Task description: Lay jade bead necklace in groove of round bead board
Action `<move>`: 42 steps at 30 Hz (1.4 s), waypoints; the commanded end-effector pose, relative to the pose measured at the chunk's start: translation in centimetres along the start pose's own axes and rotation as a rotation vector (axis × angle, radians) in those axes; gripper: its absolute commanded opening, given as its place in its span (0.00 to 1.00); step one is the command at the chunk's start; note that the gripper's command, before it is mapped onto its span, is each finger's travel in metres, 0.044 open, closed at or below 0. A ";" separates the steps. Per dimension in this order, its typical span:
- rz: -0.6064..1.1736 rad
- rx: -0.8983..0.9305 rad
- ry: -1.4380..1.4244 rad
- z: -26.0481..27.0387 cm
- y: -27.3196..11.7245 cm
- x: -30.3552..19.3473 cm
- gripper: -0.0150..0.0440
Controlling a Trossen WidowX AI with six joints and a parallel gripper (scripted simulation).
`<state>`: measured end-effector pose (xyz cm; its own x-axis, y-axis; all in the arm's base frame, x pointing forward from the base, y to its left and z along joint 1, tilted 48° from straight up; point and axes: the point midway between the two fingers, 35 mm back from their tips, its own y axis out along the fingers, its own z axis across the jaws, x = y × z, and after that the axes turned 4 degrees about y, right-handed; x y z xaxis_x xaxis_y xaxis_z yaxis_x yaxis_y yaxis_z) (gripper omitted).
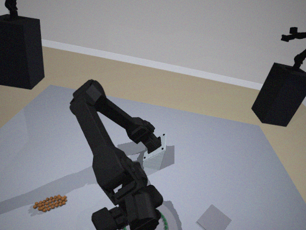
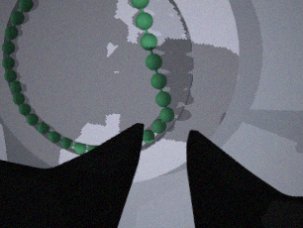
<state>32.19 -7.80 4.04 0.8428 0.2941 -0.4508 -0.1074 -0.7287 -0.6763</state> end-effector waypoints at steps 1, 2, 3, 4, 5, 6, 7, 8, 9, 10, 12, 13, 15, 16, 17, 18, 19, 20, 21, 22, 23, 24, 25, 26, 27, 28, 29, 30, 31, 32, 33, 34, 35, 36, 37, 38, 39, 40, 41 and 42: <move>-0.007 -0.004 -0.002 0.1 -0.1 0.2 0.46; -0.007 -0.004 -0.002 0.1 0.0 0.2 0.46; -0.006 -0.004 -0.002 0.1 0.1 0.2 0.46; -0.006 -0.004 -0.002 0.1 0.2 0.2 0.46; -0.006 -0.004 -0.002 0.1 0.4 0.2 0.46; -0.006 -0.004 -0.002 0.0 0.5 0.2 0.46; -0.006 -0.005 -0.002 0.0 0.7 0.2 0.46; -0.006 -0.005 -0.002 0.0 0.9 0.1 0.46; -0.006 -0.005 -0.002 0.0 1.0 0.1 0.46; -0.006 -0.005 -0.002 0.0 1.2 0.1 0.46; -0.005 -0.006 -0.002 0.0 1.5 0.1 0.46; -0.005 -0.006 -0.002 0.0 1.7 0.1 0.46; -0.005 -0.006 -0.001 0.0 2.0 0.1 0.46; -0.004 -0.007 -0.001 0.0 2.2 0.0 0.46; -0.004 -0.007 -0.001 0.0 2.3 0.0 0.46; -0.004 -0.007 -0.001 0.0 2.5 0.0 0.46; -0.004 -0.007 -0.001 0.0 2.6 0.0 0.46; -0.004 -0.007 -0.001 0.0 2.7 0.0 0.46; -0.003 -0.008 -0.001 0.0 2.7 0.0 0.46; -0.005 -0.003 0.006 -0.1 2.4 0.0 0.41; -0.005 -0.003 0.006 -0.1 2.4 0.0 0.37; -0.005 -0.003 0.006 -0.1 2.4 0.0 0.32; -0.005 -0.003 0.006 -0.1 2.4 0.0 0.28; -0.005 -0.003 0.006 -0.1 2.4 0.0 0.25; -0.005 -0.003 0.006 -0.1 2.4 0.0 0.25; -0.005 -0.003 0.006 -0.1 2.4 0.0 0.25; -0.005 -0.003 0.006 -0.1 2.4 0.0 0.25; -0.005 -0.003 0.006 -0.1 2.4 0.0 0.25; -0.005 -0.003 0.006 -0.1 2.4 0.0 0.25; -0.005 -0.003 0.006 -0.1 2.4 0.0 0.25; -0.005 -0.003 0.006 -0.1 2.4 0.0 0.25; -0.005 -0.003 0.006 -0.1 2.4 0.0 0.25; -0.005 -0.003 0.006 -0.1 2.4 0.0 0.25; -0.005 -0.003 0.006 -0.1 2.4 0.0 0.25; -0.005 -0.003 0.006 -0.1 2.4 0.0 0.25; -0.005 -0.003 0.006 -0.1 2.4 0.0 0.25; -0.005 -0.003 0.006 -0.1 2.4 0.0 0.25; -0.005 -0.003 0.006 -0.1 2.4 0.0 0.25; -0.005 -0.003 0.006 -0.1 2.4 0.0 0.25; -0.005 -0.003 0.006 -0.1 2.4 0.0 0.25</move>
<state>31.96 -9.69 2.42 0.8461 0.2933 -0.4450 -0.1025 -0.7297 -0.6760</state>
